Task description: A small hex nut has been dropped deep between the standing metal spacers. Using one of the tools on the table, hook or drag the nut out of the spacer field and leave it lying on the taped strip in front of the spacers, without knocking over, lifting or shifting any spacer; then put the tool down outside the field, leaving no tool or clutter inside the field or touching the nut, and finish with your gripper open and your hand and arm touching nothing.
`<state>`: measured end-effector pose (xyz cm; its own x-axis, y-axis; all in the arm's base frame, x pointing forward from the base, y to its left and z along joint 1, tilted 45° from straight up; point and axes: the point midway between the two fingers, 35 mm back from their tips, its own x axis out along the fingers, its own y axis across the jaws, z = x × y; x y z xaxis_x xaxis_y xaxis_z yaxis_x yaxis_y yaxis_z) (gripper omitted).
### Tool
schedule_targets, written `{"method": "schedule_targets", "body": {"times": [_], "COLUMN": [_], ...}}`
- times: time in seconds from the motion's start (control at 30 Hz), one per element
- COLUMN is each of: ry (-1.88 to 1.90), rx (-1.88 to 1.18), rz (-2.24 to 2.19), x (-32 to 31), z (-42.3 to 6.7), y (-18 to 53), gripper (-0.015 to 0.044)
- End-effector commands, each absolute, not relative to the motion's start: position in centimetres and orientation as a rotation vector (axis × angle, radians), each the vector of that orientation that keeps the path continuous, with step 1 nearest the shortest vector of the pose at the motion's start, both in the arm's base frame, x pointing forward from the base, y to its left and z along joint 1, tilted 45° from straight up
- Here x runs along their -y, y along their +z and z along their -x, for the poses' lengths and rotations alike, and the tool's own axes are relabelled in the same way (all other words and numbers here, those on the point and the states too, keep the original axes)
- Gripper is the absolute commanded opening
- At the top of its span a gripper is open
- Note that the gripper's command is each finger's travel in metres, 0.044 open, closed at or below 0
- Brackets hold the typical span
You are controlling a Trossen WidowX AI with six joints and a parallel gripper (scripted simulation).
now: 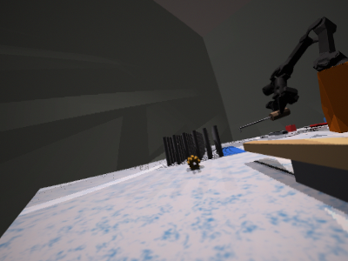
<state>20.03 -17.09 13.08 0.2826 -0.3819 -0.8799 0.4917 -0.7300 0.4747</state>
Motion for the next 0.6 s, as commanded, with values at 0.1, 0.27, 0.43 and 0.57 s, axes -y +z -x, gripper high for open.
{"method": "schedule_targets", "body": {"times": [0.1,0.27,0.43,0.57], "ry": [-1.497,-1.464,-1.426,-1.392], "rx": [-0.066,-0.04,-0.012,0.01], "rz": [-1.808,-1.793,-1.782,-1.778], "x": [15.8,14.6,13.4,12.4], "z": [-21.4,-22.5,-23.5,-24.3], "y": [13.2,13.3,13.4,13.5], "gripper": [0.0,0.0,0.0,0.0]}}
